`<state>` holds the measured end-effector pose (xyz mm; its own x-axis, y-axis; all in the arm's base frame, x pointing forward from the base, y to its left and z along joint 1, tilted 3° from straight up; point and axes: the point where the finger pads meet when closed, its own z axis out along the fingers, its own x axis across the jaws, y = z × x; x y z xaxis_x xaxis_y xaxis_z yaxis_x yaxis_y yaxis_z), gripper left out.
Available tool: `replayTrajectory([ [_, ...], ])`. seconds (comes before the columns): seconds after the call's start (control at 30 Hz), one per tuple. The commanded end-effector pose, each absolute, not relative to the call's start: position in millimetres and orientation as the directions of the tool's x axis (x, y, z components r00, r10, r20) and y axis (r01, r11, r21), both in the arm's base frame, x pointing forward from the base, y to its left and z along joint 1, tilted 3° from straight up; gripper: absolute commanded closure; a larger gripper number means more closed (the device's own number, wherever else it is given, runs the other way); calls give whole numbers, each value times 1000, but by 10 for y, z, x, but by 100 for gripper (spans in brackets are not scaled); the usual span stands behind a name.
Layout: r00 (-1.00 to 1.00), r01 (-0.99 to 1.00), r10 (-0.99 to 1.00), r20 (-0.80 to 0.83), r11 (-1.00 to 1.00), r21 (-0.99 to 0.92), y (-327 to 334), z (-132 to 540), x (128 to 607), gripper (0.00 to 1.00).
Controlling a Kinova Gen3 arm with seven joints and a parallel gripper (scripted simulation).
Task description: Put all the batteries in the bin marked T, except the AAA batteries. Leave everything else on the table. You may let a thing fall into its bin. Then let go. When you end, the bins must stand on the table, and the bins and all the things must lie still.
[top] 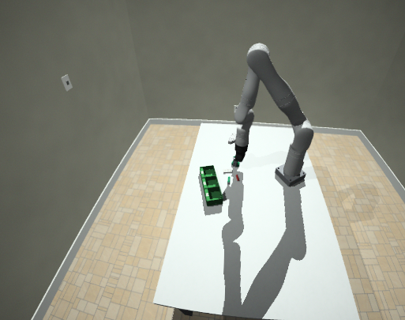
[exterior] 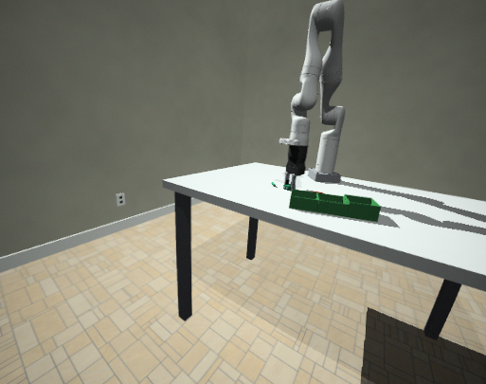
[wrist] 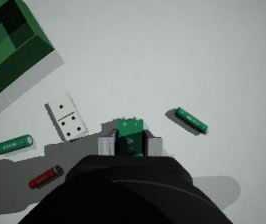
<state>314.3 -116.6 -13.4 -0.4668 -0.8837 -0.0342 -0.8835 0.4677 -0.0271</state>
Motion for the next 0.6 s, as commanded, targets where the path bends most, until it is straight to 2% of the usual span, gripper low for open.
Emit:
replayTrajectory([
  [0.0, -467, -884, -884, -35, 468, -28, -1166, -131, 3147, 50],
  [0.57, -467, -884, -884, -35, 468, -28, -1174, 335, 3128, 50],
])
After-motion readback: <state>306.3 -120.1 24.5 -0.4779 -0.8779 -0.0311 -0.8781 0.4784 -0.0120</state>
